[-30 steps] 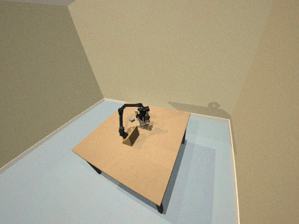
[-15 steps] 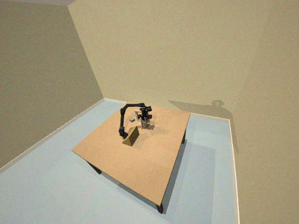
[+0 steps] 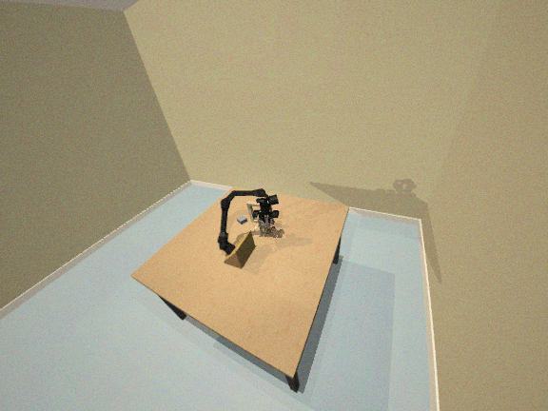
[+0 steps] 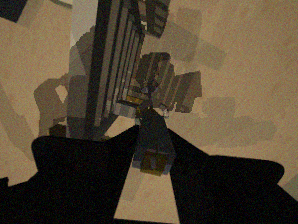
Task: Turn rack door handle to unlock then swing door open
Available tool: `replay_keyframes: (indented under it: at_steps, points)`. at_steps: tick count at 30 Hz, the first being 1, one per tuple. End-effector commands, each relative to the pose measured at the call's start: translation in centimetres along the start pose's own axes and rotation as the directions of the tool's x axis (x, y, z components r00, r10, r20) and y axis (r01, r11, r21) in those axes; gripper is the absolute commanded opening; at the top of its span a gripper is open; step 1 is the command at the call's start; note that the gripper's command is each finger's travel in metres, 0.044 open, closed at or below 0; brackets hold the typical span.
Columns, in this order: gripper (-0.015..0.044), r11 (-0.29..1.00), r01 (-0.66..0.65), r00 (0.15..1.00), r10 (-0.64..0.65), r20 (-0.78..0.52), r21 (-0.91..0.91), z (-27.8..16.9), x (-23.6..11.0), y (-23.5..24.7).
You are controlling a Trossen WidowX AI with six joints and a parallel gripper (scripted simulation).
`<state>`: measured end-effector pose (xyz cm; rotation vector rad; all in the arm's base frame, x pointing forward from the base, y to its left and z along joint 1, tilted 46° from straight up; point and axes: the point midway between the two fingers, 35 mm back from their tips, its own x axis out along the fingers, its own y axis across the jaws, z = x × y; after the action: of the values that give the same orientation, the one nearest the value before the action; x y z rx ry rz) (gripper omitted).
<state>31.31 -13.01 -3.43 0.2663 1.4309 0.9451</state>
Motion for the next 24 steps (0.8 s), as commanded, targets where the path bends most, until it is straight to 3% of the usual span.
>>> replay_keyframes:
  at_steps: [1, 7, 24]
  points:
    - [0.0159, 1.0, -0.002, 1.0, 0.002, -0.006, -0.012, 0.0, 0.0, 0.1]
    - [0.03, 1.0, -0.002, 1.0, 0.002, -0.006, -0.012, 0.0, 0.0, 0.1]
    - [0.03, 1.0, 0.024, 1.0, -0.024, 0.013, 0.02, 0.0, -2.6, 0.0]
